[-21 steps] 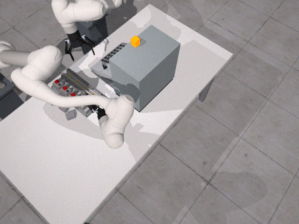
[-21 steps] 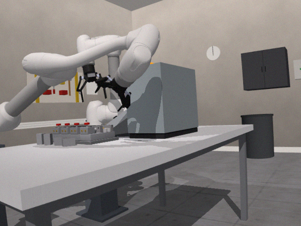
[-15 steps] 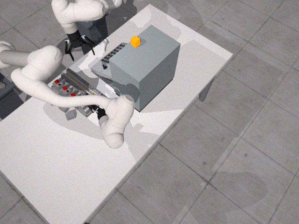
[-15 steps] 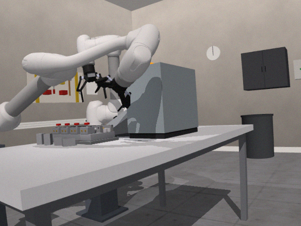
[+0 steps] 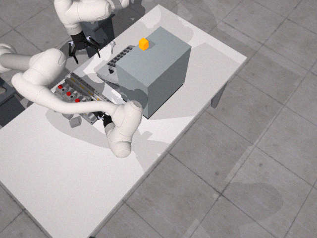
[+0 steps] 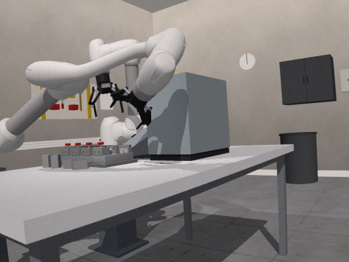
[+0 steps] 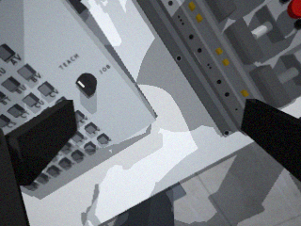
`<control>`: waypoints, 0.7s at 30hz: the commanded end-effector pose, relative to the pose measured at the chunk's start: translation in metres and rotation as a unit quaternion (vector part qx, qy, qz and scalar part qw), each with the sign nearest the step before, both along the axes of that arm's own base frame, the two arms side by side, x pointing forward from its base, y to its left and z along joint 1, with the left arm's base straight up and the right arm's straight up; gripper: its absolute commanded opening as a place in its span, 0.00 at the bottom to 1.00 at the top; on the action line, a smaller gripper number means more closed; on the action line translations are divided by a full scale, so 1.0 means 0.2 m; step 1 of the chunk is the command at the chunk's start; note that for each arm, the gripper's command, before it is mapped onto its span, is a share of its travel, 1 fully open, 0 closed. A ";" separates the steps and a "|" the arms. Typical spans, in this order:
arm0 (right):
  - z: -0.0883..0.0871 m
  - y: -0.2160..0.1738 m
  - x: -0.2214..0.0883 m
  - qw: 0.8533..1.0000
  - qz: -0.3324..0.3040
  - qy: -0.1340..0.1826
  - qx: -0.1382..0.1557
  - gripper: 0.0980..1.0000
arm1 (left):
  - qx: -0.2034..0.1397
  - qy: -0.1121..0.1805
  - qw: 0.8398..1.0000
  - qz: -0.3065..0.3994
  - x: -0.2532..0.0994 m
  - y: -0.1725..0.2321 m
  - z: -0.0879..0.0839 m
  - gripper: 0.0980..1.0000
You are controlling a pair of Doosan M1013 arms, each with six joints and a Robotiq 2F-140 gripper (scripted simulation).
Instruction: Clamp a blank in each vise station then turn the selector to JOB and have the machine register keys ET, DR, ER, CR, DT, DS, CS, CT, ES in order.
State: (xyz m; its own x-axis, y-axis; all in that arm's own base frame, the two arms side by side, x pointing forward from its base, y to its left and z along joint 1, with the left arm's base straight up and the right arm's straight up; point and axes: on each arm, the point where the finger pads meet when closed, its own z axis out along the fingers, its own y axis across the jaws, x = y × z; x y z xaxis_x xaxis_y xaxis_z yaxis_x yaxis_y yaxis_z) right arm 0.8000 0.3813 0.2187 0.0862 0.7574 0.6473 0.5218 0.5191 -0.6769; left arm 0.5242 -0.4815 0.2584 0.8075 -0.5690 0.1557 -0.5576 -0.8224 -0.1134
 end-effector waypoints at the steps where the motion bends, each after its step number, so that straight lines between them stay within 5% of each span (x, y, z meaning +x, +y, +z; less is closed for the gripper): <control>1: 0.01 0.00 0.00 1.000 0.000 -0.001 0.001 1.00 | -0.001 -0.001 1.000 0.000 0.00 0.00 0.09 1.00; 4: 0.01 0.00 0.00 1.000 0.000 -0.001 0.001 1.00 | -0.001 -0.001 1.000 0.000 0.00 0.00 0.18 1.00; 13: 0.01 0.00 0.00 1.000 0.000 -0.001 0.001 1.00 | -0.014 -0.003 0.999 0.040 0.01 0.05 0.17 1.00; 17: 0.01 0.00 0.00 1.000 0.000 -0.001 0.001 1.00 | -0.051 -0.011 0.987 0.151 0.03 0.19 0.13 1.00; 21: 0.01 0.00 0.00 1.000 0.000 -0.001 0.001 1.00 | -0.100 -0.020 0.949 0.297 0.05 0.41 0.08 1.00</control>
State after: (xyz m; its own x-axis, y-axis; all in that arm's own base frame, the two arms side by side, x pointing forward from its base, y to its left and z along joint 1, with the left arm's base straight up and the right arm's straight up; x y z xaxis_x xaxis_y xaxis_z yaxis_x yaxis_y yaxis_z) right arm 0.8000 0.3813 0.2187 0.0862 0.7574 0.6473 0.5218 0.5191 -0.6769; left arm 0.5306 -0.4293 0.2803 0.9594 -0.1785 0.2184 -0.1845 -0.9828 0.0073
